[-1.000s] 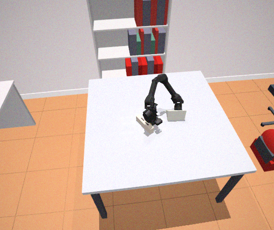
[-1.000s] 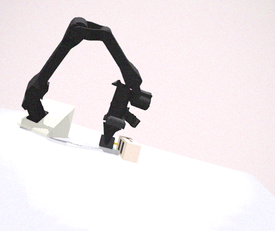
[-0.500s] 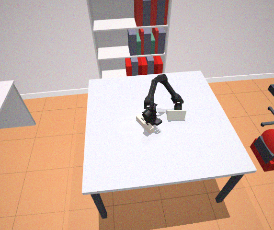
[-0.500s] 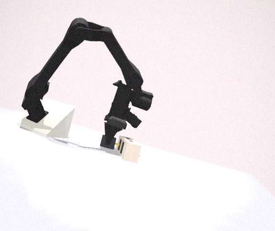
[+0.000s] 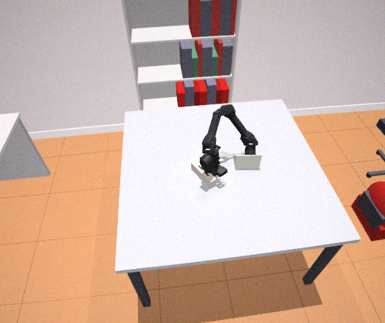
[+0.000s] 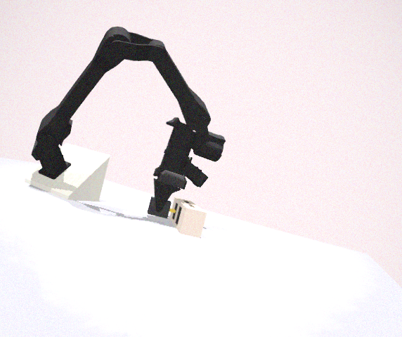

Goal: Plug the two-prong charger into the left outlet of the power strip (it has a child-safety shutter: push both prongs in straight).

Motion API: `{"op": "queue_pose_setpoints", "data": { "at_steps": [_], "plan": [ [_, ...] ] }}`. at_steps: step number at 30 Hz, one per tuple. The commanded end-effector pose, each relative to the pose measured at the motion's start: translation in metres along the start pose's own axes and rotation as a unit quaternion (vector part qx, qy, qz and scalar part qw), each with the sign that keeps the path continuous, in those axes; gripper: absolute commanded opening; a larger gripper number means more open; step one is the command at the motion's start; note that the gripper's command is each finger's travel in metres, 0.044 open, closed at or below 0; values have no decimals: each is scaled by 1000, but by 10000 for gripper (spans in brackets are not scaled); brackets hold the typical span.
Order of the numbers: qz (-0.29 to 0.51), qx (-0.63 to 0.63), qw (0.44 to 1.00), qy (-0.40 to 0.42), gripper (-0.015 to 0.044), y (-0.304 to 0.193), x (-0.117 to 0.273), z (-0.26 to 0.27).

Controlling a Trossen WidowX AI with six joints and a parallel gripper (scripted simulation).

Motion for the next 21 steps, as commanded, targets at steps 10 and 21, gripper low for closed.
{"op": "queue_pose_setpoints", "data": {
  "at_steps": [10, 21],
  "plan": [
    [1, 4, 1000, -3, 0, 4, 0, -1],
    [1, 4, 1000, -3, 0, 8, 0, -2]
  ]
}}
Point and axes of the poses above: the point midway between the two fingers, 35 mm back from their tips, its own x axis back along the fingers, its own z axis across the jaws, y = z × x, the point moved 10 cm from there along x, back along the fingers, and after that the axes turned 12 degrees about x, right-handed, at the moved point
